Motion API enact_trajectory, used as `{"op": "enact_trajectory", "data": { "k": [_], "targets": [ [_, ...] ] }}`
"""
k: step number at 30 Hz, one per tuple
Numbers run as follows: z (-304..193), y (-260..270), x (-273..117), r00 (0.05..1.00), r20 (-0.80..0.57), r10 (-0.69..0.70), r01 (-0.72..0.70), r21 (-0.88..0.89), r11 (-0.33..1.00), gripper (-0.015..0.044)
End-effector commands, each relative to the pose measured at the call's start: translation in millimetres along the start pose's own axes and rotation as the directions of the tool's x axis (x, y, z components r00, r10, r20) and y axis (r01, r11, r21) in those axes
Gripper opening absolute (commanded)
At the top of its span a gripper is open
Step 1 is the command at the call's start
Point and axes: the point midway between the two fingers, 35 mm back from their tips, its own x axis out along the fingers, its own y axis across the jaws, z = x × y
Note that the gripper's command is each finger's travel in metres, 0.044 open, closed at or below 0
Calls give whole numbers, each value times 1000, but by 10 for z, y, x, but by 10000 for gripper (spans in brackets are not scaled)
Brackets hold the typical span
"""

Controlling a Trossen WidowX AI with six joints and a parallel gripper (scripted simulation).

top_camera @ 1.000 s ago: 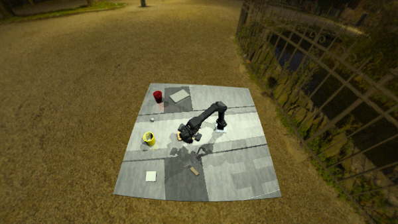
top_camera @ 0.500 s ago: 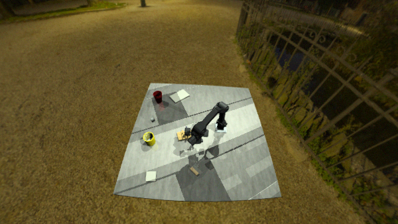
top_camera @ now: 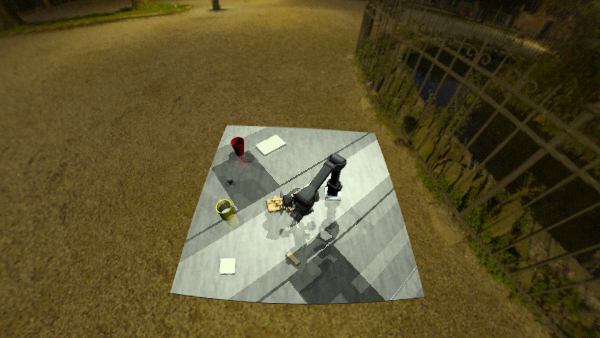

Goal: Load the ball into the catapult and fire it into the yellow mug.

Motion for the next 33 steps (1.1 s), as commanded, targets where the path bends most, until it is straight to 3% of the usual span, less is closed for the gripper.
{"op": "enact_trajectory", "data": {
  "k": [1, 33],
  "targets": [
    [20, 3, 31, 1000, -9, -1, 1, -11, 1000, 0],
    [410, 9, 397, 1000, -26, 17, -17, -28, 999, 0]
  ]
}}
